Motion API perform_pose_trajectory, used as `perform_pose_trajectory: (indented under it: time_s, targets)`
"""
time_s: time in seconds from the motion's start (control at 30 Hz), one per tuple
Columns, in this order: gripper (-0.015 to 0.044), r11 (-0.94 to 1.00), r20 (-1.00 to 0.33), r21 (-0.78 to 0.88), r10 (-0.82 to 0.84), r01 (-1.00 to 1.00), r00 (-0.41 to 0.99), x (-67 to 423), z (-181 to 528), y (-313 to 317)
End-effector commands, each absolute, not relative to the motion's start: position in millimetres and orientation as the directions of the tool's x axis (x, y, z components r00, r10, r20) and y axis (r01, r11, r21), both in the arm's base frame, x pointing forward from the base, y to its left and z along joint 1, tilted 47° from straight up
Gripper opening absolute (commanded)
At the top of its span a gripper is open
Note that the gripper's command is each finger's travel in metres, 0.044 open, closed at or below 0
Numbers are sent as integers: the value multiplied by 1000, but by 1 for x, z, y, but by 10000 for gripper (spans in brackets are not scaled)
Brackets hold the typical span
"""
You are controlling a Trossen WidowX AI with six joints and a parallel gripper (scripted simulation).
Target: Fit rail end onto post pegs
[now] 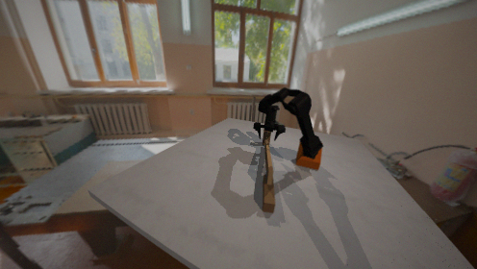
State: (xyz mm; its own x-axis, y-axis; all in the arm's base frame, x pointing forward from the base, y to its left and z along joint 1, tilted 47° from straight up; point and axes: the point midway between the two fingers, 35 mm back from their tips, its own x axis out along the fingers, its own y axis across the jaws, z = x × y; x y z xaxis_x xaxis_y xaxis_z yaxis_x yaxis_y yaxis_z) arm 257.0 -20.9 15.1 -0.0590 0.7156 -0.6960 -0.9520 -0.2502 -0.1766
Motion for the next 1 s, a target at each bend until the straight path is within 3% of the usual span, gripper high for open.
perform_pose_trajectory:
  time_s: [0.0, 0.97]
  targets:
    - [440, -274, -690, -175, 719, -946, -81, 252, 14, -18]
    - [440, -273, -691, -175, 718, -946, -80, 251, -17, 13]
